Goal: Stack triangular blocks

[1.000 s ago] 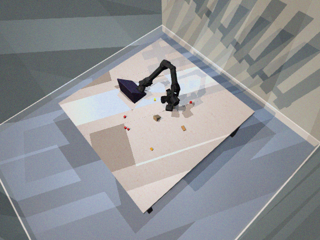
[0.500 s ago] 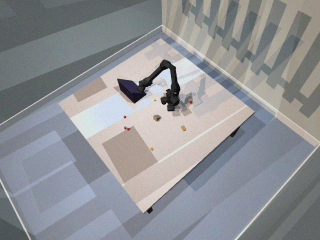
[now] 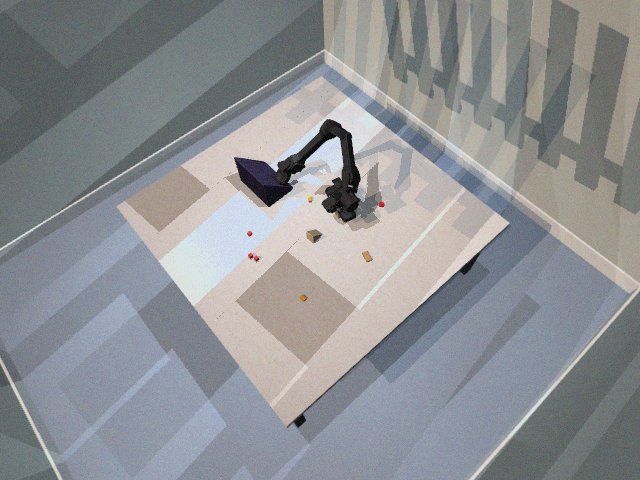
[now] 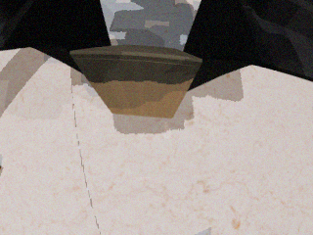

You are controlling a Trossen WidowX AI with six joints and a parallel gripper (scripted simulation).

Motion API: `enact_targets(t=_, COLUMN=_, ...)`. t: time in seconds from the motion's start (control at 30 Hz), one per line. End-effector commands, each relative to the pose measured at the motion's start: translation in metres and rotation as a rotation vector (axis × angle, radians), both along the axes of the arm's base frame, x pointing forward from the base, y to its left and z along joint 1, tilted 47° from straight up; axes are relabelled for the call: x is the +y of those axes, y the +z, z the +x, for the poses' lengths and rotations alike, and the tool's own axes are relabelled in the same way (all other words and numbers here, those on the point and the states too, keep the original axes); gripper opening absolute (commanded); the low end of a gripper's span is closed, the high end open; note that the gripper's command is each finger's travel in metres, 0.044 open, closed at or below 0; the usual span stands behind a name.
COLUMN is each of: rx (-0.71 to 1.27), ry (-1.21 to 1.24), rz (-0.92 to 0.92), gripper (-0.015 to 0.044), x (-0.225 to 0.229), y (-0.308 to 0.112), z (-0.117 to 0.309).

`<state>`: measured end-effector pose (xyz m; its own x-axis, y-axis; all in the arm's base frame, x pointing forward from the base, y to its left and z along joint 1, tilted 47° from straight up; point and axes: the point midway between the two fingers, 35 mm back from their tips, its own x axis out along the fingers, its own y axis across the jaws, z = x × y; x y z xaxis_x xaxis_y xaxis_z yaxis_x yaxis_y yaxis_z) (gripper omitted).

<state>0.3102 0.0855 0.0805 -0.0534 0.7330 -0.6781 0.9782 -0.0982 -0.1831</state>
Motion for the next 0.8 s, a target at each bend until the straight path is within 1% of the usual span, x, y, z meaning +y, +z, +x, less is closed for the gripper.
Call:
enact_targets(t=0.0, rx=-0.083, ry=0.076, rz=0.005, gripper=0.0, x=0.0, y=0.0, z=0.0001)
enact_targets(t=0.47, rx=-0.375, ry=0.345, rz=0.026, gripper=0.0, x=0.0001, y=0.0, z=0.0001)
enact_targets(t=0.77, rx=-0.39, ry=0.359, rz=0.027, gripper=0.0, x=0.0001, y=0.0, z=0.0001)
